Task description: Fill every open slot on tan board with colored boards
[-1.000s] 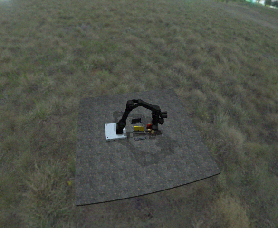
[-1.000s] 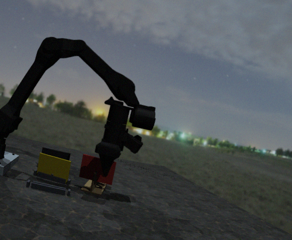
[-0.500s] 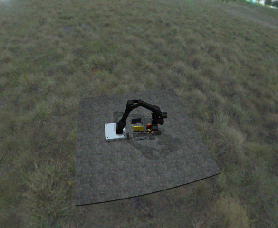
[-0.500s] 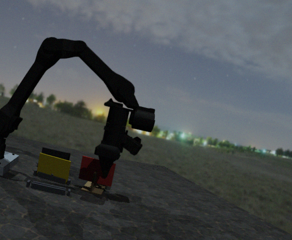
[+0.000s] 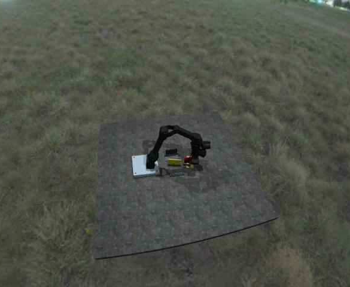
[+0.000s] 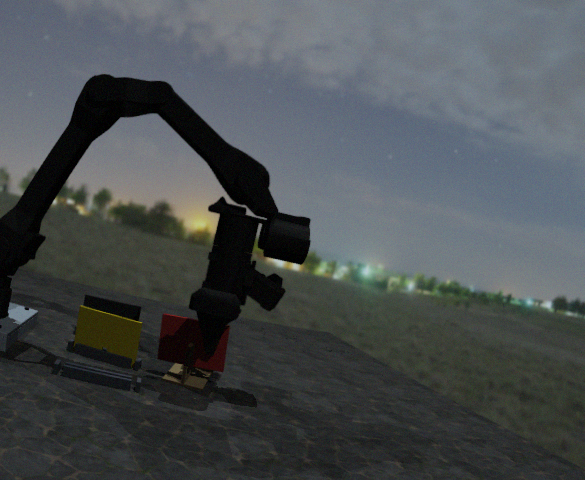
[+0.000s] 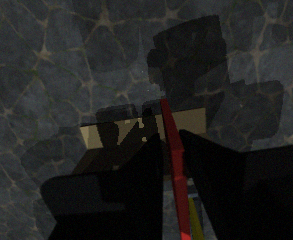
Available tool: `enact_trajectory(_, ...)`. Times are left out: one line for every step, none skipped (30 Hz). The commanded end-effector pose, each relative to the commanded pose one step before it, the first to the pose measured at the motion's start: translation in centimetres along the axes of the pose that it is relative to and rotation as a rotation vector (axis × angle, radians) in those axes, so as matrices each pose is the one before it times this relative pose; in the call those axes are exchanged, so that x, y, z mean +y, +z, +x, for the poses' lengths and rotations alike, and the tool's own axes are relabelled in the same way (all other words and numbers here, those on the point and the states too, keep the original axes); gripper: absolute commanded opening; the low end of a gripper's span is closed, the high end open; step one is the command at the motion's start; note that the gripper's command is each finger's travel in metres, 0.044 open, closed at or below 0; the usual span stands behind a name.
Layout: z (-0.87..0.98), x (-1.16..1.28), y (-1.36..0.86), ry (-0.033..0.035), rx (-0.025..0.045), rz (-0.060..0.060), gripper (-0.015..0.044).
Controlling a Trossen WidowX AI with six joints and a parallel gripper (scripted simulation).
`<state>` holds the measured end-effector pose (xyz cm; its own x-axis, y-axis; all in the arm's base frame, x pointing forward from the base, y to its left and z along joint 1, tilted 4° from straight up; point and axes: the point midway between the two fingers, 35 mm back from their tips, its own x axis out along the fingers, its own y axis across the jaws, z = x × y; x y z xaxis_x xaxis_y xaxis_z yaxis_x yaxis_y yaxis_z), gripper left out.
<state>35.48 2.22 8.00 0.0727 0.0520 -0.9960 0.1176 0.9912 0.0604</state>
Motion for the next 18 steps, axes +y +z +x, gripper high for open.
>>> enact_trajectory(-0.002, -0.009, 0.003, -0.00059, -0.00008, -0.0001, 0.0158)
enact_trajectory(0.000, 0.000, 0.000, 0.00000, 0.00000, 0.0000, 0.0168)
enact_trajectory(0.000, 0.000, 0.000, 0.00000, 0.00000, 0.0000, 0.0168)
enact_trajectory(0.000, 0.000, 0.000, 0.00000, 0.00000, 0.0000, 0.0168)
enact_trajectory(0.000, 0.000, 0.000, 0.00000, 0.00000, 0.0000, 0.0168)
enact_trajectory(0.000, 0.000, 0.000, 0.00000, 0.00000, 0.0000, 0.0168)
enact_trajectory(0.000, 0.000, 0.000, 0.00000, 0.00000, 0.0000, 0.0168)
enact_trajectory(0.000, 0.000, 0.000, 0.00000, 0.00000, 0.0000, 0.0168)
enact_trajectory(0.000, 0.000, 0.000, 0.00000, 0.00000, 0.0000, 0.0168)
enact_trajectory(0.000, 0.000, 0.000, 0.00000, 0.00000, 0.0000, 0.0168)
enact_trajectory(-0.249, 0.006, 0.034, -0.00008, -0.00004, 0.0000, 0.0168)
enact_trajectory(-0.749, 0.016, 0.089, -0.00024, -0.00011, 0.0001, 0.0168)
enact_trajectory(-1.259, 0.019, 0.102, -0.00040, -0.00014, 0.0002, 0.0168)
enact_trajectory(-1.548, 0.010, 0.045, -0.00050, -0.00010, 0.0002, 0.0168)
enact_trajectory(-1.558, -0.004, -0.042, -0.00052, -0.00001, 0.0002, 0.0168)
enact_trajectory(-1.281, -0.014, -0.100, -0.00043, 0.00005, 0.0002, 0.0168)
enact_trajectory(-0.769, -0.013, -0.088, -0.00026, 0.00006, 0.0001, 0.0168)
enact_trajectory(-0.256, -0.005, -0.034, -0.00009, 0.00002, 0.0000, 0.0168)
